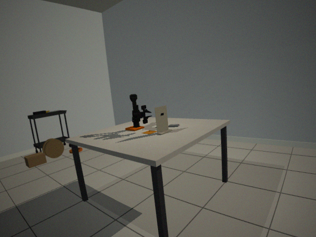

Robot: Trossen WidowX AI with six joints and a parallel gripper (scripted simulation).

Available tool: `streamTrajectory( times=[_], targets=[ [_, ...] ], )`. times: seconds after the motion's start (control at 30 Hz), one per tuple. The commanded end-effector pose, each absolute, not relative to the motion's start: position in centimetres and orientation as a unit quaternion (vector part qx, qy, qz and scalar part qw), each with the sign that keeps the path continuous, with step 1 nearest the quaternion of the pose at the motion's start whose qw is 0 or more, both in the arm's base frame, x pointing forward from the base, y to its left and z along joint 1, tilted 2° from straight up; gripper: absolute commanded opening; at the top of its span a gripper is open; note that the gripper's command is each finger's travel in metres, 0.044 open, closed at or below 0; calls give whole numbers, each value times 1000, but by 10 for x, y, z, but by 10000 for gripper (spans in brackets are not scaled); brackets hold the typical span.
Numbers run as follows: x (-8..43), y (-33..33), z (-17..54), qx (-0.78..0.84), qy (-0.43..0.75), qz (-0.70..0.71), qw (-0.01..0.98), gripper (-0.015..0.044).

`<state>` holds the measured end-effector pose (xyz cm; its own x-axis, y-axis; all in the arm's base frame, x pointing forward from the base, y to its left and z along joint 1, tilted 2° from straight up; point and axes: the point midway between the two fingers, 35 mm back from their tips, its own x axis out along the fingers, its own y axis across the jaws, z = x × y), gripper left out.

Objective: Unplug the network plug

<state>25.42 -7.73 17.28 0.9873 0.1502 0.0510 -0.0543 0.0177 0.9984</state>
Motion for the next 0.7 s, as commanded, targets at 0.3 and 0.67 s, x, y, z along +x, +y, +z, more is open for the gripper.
streamTrajectory(
  times=[0.3,0.67],
  targets=[
    [294,-83,176,699,34,72,710,156],
    [314,-84,176,699,33,73,710,156]
  ],
)
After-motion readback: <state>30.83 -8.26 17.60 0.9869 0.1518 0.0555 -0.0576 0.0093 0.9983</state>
